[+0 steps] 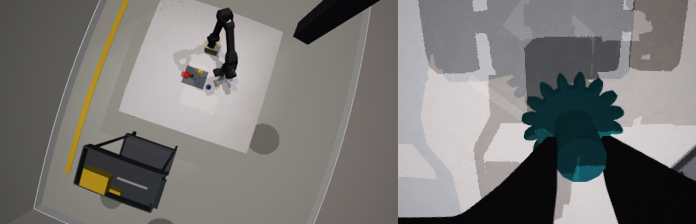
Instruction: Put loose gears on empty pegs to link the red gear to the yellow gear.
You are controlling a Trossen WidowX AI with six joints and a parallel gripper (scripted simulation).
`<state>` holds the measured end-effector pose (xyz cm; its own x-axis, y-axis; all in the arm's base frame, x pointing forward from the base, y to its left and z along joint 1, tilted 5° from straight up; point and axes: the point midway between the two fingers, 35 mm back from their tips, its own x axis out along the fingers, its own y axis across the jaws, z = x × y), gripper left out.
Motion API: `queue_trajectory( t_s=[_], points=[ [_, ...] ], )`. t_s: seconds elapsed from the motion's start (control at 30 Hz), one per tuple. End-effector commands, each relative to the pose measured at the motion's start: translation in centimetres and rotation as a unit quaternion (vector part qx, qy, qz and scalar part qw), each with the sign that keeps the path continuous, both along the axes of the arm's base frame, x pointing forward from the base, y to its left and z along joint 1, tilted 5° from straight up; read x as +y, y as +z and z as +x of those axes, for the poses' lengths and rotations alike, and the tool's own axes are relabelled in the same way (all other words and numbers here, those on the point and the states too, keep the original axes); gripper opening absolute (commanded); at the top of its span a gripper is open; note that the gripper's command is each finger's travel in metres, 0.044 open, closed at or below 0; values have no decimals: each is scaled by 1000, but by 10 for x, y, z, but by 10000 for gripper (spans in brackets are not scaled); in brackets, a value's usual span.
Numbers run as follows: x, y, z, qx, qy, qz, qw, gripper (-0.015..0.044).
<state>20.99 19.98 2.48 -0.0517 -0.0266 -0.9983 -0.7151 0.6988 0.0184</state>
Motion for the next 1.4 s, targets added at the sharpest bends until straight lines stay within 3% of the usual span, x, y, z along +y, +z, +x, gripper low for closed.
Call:
queue_trajectory(
  t_s=[0.0,1.0,1.37],
  points=[
    [1,10,1,1,2,1,1000,0],
    [-5,93,1,1,2,1,1000,0],
    [-16,89,15,1,-14,-3,1000,0]
  ],
)
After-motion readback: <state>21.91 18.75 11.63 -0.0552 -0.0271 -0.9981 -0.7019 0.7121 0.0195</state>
